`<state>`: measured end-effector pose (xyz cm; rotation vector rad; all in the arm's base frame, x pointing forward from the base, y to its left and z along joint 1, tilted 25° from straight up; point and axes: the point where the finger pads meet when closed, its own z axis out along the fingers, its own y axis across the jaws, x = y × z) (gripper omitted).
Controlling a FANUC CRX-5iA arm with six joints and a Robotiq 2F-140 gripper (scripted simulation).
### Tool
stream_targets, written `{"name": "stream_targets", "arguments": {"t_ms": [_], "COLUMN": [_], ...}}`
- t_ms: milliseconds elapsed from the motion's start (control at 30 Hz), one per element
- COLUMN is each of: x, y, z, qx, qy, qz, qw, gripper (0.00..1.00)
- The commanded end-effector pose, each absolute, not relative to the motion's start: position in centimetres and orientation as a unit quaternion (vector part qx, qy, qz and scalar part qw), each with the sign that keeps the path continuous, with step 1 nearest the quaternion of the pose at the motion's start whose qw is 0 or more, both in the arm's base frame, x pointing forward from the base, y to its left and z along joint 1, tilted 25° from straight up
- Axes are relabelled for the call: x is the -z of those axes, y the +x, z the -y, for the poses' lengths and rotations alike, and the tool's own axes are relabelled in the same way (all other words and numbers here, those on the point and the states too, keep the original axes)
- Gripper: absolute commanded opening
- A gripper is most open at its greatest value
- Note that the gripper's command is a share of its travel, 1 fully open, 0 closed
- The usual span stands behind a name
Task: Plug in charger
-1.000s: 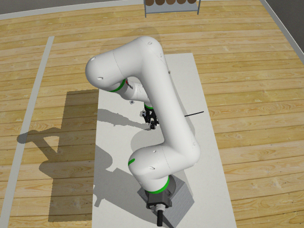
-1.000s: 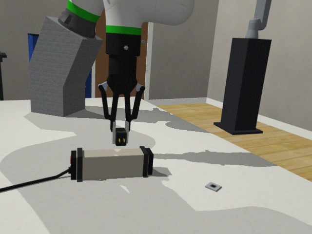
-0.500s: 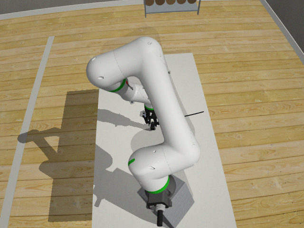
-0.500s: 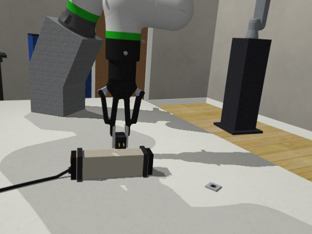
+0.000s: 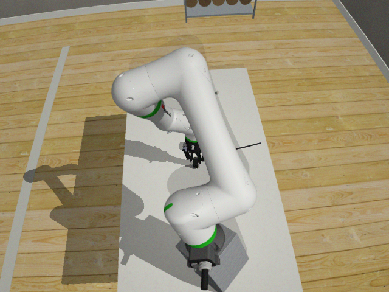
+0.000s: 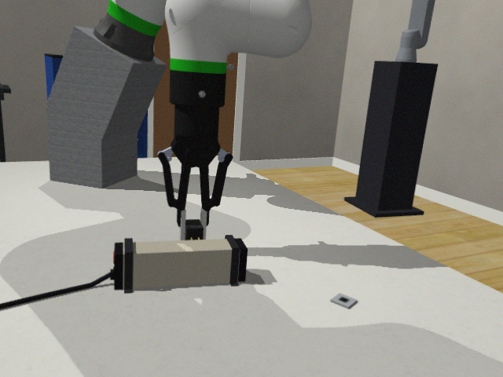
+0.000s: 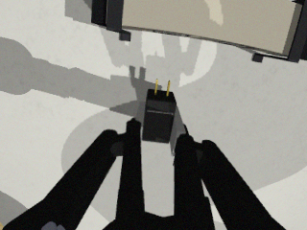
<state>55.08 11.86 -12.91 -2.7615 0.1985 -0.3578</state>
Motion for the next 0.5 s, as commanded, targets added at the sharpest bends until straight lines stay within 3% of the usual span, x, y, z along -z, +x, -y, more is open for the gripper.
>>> {"name": "stream_targets", "arguments": {"t_ms": [0,467], "x": [13.05,13.29], "y": [55.20,55.28], "z": [-11.91,-11.98], "qx": [0.127,0.127], "qy": [-0.974,-0.974], "qz": [-0.070,-0.070], "qw": [0.174,0.174], "gripper": [0.10,0.10]}}
